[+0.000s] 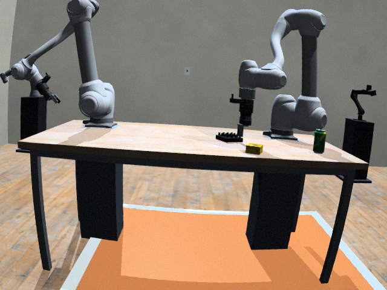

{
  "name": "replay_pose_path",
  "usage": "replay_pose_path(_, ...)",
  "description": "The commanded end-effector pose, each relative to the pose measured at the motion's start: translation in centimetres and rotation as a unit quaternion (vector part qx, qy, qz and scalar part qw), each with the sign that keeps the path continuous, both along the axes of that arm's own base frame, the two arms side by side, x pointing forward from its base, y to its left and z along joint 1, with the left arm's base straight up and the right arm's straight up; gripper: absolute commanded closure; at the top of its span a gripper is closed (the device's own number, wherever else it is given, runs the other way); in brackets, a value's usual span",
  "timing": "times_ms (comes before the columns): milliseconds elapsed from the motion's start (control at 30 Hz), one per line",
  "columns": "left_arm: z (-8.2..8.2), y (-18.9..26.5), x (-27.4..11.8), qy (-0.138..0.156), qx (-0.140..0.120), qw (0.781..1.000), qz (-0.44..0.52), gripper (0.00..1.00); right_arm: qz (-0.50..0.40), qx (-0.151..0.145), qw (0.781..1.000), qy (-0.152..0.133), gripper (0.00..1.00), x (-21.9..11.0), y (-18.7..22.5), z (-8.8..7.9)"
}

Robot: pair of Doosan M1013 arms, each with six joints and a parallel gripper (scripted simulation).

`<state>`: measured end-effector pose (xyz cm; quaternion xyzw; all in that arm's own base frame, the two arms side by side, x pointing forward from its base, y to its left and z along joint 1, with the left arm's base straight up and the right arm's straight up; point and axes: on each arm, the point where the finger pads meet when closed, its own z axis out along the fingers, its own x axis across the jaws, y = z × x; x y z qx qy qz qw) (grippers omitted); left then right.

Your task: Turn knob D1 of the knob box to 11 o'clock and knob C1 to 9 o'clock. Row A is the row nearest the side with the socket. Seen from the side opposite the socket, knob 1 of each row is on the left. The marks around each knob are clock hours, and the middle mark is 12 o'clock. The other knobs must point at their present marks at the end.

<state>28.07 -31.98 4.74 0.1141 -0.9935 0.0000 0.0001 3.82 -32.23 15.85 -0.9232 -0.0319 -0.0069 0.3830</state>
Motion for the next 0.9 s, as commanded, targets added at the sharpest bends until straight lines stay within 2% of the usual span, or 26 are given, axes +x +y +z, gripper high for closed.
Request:
replay_pose_path(0, 0.0, 0.0, 0.0, 0.000, 0.000, 1.000, 0.000, 0.54, 0.000, 0.000, 1.000, 0.000, 0.00, 0.0, 0.0, 0.0)
replay_pose_path(467, 0.3, 0.0, 0.0, 0.000, 0.000, 1.000, 0.000, 0.54, 0.000, 0.000, 1.000, 0.000, 0.00, 0.0, 0.0, 0.0)
replay_pose_path(567, 1.2, 0.0, 0.0, 0.000, 0.000, 1.000, 0.000, 0.54, 0.000, 0.000, 1.000, 0.000, 0.00, 0.0, 0.0, 0.0)
replay_pose_path(633, 1.2, 0.0, 0.0, 0.000, 0.000, 1.000, 0.000, 0.54, 0.000, 0.000, 1.000, 0.000, 0.00, 0.0, 0.0, 0.0)
replay_pose_path(767, 3.0, 0.0, 0.0, 0.000, 0.000, 1.000, 0.000, 0.54, 0.000, 0.000, 1.000, 0.000, 0.00, 0.0, 0.0, 0.0)
replay_pose_path(867, 3.8, 0.0, 0.0, 0.000, 0.000, 1.000, 0.000, 0.54, 0.000, 0.000, 1.000, 0.000, 0.00, 0.0, 0.0, 0.0)
